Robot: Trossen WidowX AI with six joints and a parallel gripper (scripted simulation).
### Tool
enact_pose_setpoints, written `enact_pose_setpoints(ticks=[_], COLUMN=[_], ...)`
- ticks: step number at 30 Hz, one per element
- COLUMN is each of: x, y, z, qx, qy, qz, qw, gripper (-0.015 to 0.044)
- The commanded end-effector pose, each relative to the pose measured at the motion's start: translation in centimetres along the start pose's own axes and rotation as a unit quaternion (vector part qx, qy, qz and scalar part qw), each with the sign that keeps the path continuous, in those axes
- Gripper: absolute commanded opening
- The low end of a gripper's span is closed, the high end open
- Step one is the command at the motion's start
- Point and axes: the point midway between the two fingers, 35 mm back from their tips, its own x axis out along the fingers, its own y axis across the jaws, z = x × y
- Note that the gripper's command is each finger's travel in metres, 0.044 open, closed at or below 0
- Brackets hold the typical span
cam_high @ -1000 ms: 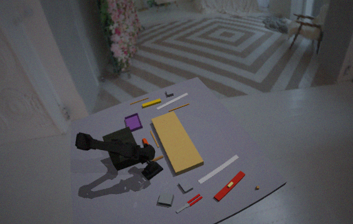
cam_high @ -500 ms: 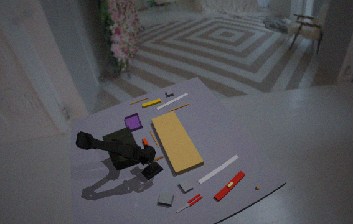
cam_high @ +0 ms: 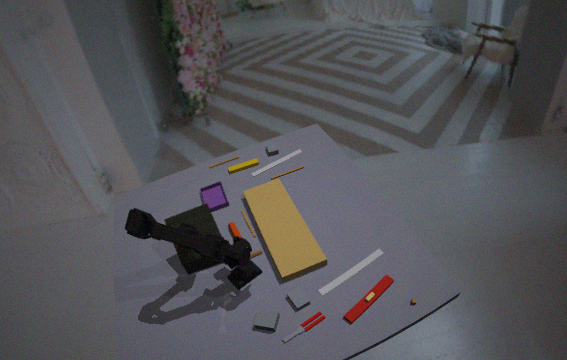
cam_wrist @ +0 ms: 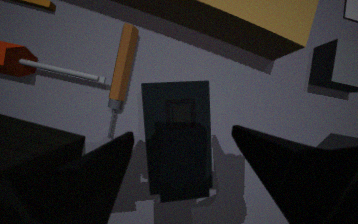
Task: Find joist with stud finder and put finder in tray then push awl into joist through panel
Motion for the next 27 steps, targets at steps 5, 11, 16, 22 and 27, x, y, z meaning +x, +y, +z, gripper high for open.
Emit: enact_pose_setpoints(ticks=[5,11,16,22,27], x=[1.41,1.61,1.61,1.61,1.61], y=[0.36,0.38,0.38,0.38,0.38], z=[-0.58,-0.67,-0.67,-0.67,-0.67], qx=[-0.005,-0.005,-0.005,-0.005,-0.005], qy=[0.001,0.001,0.001,0.001,0.001], qz=[0.003,0.003,0.003,0.003,0.003], qw=[1.0,1.0,1.0,1.0,1.0], gripper=[0.044,0.0361,0.0308,0.0268,0.0235])
